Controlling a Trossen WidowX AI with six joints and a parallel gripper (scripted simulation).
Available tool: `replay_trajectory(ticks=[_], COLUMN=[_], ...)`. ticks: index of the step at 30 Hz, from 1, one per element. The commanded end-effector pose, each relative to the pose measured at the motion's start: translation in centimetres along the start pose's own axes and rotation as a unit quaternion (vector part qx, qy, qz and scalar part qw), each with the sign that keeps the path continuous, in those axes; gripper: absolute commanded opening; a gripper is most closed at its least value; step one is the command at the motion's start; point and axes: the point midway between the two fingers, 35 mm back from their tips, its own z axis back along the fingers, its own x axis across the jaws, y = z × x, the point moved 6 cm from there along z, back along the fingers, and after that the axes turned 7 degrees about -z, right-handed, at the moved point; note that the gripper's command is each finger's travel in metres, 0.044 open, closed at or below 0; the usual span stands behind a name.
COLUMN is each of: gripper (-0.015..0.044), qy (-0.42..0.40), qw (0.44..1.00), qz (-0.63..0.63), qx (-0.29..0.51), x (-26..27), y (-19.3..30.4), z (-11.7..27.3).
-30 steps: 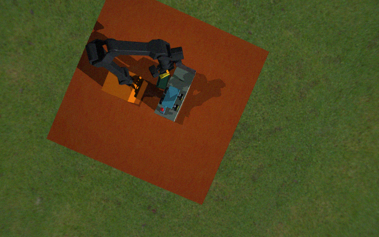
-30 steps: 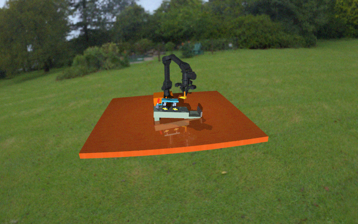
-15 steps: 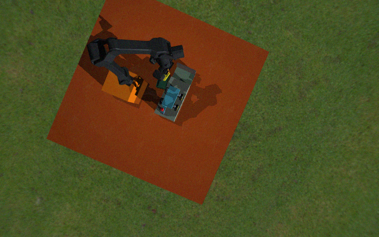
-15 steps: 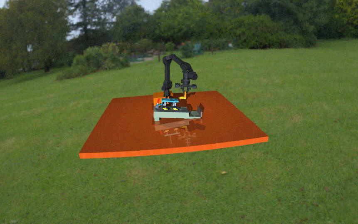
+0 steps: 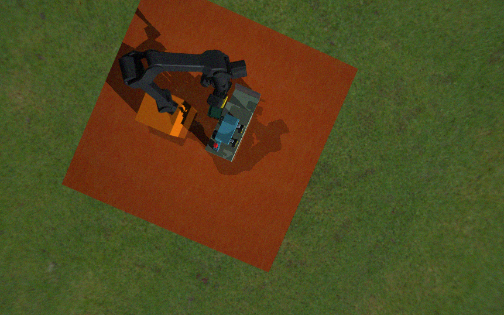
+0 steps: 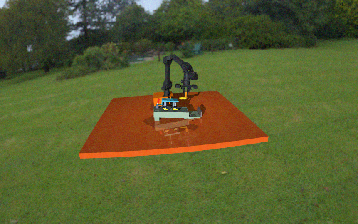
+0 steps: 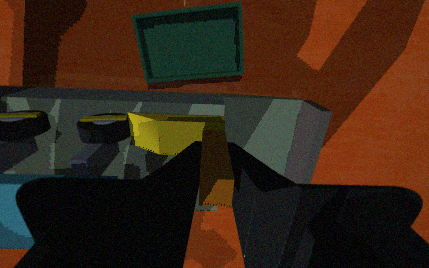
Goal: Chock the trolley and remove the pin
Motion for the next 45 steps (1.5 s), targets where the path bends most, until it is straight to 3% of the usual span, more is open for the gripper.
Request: replay_trajectory(ticks=[1,45], gripper=[0.0000,0.0000], qy=[-0.003,-0.004], qw=[1.000,1.000], qz=[0.002,0.002], qx=[-0.001,0.000], x=[-0.2,-0.3], y=[1.2,2.1], z=[-0.4,-7.1])
